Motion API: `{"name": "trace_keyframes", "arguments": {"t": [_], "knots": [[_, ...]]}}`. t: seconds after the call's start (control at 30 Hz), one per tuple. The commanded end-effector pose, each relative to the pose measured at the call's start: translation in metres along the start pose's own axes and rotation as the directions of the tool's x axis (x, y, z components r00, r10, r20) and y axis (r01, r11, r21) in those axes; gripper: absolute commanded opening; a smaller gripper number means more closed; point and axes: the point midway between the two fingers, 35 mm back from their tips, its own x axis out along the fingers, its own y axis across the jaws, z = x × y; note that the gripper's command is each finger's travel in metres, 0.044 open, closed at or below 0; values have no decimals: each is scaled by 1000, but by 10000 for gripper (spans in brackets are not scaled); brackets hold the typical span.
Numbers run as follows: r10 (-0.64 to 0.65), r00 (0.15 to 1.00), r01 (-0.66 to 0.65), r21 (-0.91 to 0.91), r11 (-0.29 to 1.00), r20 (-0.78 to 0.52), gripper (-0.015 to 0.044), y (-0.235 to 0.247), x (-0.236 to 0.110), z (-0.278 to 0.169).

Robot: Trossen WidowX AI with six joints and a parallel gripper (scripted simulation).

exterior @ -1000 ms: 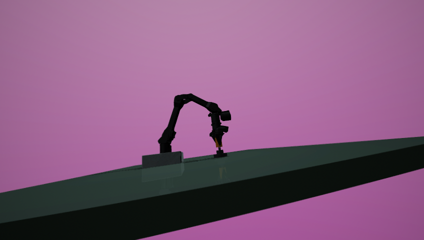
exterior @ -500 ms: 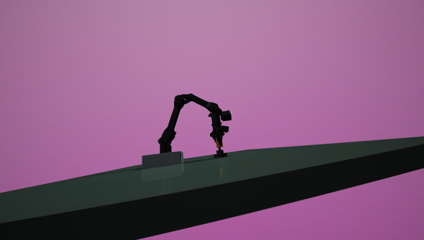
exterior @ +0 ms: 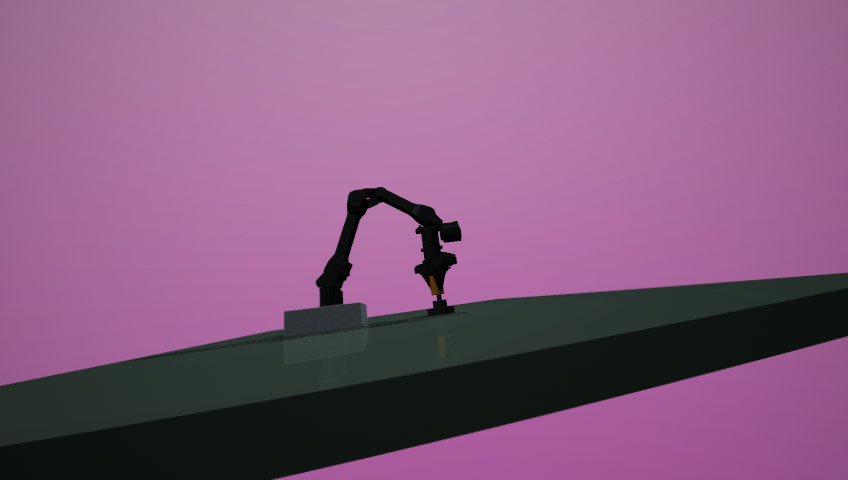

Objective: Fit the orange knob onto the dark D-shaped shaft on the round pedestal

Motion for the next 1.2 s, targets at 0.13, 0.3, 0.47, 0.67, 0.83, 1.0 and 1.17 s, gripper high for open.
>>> {"name": "trace_keyframes", "arguments": {"t": [0.13, 0.3, 0.47, 0.67, 0.83, 1.0, 1.17], "knots": [[-7, 1000, 7, -11, 1000, 7, 0, -1, 0, 1], [-7, 1000, 7, -11, 1000, 7, 0, -1, -1, 1], [-7, 1000, 7, -11, 1000, 7, 0, -2, -4, 3], [-7, 1000, 8, -178, 984, 7, 0, -3, -5, 4], [-7, 1000, 9, -219, 976, 7, 0, -4, -5, 7], [-7, 1000, 9, -219, 976, 7, 0, -5, 1, 7], [-7, 1000, 9, -219, 976, 7, 0, -5, 0, 7]]}}
